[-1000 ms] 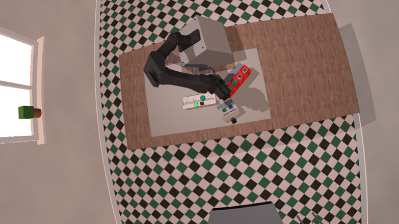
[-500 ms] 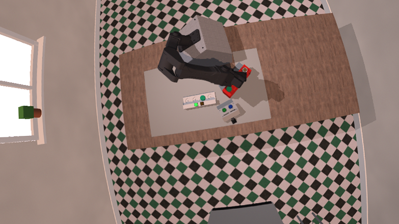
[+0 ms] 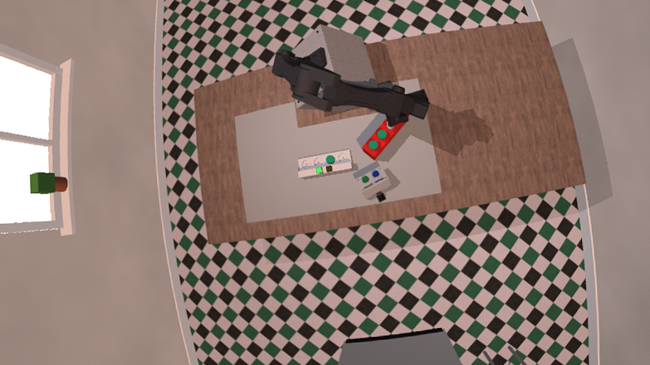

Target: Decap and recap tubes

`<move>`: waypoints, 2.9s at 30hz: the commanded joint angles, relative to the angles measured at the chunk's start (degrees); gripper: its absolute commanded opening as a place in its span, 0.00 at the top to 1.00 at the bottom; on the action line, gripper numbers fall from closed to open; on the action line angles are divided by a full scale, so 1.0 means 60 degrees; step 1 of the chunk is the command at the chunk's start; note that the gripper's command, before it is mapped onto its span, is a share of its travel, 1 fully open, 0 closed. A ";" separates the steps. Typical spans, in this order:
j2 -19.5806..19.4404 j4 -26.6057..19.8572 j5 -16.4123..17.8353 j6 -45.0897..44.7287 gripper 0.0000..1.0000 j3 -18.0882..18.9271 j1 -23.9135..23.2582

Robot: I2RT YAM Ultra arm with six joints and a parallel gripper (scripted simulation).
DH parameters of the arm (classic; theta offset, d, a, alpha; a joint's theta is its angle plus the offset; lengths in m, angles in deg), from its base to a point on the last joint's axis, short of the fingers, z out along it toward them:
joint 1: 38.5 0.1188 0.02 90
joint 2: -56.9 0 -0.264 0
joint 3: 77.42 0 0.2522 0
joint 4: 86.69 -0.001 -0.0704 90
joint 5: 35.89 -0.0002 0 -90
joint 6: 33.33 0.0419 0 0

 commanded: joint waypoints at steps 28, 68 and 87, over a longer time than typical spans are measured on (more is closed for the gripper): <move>-0.1090 0.0059 0.0425 0.0545 1.00 0.0883 0.0397; -0.1125 0.0101 0.0461 0.0607 1.00 0.0851 0.0463; -0.1238 0.0300 0.0402 0.0504 1.00 0.0808 0.0353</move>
